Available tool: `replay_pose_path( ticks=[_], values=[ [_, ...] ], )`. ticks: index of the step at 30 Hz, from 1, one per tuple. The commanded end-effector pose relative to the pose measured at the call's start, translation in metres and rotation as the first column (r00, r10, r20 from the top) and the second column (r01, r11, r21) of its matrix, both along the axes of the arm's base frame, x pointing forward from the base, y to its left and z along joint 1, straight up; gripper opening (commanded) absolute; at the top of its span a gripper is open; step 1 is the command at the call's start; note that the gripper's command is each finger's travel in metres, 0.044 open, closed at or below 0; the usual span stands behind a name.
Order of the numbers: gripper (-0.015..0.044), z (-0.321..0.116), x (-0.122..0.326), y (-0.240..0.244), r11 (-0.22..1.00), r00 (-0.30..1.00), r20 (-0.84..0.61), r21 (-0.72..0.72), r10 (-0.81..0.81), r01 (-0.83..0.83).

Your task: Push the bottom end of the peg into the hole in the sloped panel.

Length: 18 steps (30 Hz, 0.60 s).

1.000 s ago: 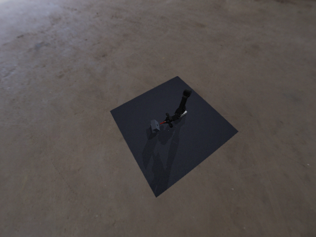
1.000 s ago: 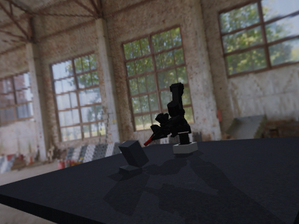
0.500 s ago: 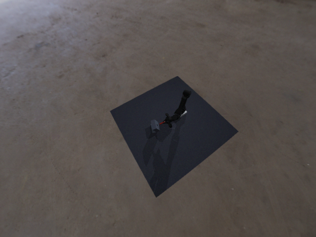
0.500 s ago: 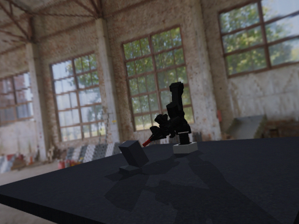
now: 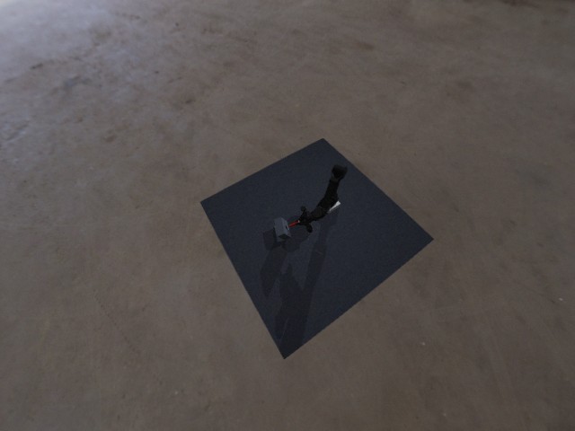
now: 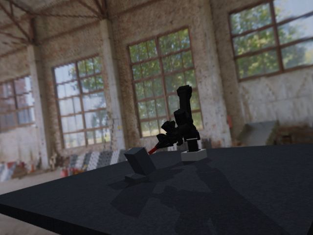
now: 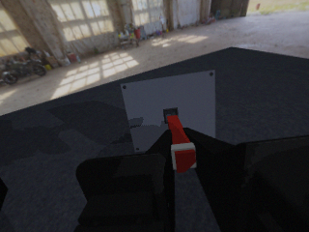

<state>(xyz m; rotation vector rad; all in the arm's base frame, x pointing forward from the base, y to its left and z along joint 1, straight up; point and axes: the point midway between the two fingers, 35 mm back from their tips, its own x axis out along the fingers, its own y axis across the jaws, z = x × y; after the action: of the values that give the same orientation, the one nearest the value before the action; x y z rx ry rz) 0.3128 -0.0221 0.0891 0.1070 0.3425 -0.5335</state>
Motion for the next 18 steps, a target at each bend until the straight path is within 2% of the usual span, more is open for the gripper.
replay_pose_path(
  ticks=[1, 18],
  values=[
    [0.0000, -0.003, 0.001, -0.001, 1.000, 1.000, -0.001, -0.002, 0.004, -0.004],
    [0.0000, -0.011, 0.016, -0.011, 1.000, 1.000, 0.006, -0.002, 0.003, -0.003]
  ],
)
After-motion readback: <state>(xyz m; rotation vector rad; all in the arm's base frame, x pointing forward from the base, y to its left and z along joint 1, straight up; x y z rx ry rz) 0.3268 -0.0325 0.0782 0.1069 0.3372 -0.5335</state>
